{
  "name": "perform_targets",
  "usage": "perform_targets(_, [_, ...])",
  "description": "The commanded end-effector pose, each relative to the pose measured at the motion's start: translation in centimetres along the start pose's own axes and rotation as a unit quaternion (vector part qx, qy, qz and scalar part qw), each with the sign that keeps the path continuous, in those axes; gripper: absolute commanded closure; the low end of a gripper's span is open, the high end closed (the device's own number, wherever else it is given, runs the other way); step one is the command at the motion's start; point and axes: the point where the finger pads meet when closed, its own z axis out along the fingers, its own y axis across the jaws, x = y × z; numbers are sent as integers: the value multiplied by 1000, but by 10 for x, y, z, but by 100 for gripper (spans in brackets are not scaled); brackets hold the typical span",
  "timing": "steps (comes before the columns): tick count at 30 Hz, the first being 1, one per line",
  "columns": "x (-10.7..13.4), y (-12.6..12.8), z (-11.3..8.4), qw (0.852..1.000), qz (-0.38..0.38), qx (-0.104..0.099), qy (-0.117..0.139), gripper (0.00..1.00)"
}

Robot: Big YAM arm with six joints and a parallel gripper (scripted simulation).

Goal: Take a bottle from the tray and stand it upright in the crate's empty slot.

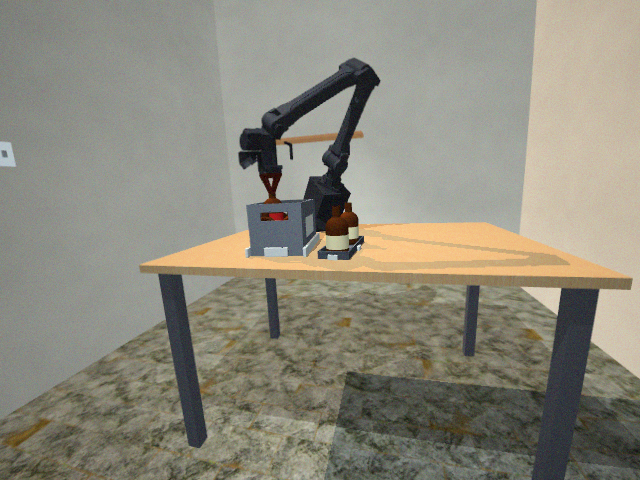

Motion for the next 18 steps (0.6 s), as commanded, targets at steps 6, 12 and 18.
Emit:
perform_targets(6, [-1,4,1,1000,3,-1,-4,100])
perform_targets(12, [-1,4,1,1000,3,-1,-4,100])
perform_targets(18, [-1,4,1,1000,3,-1,-4,100])
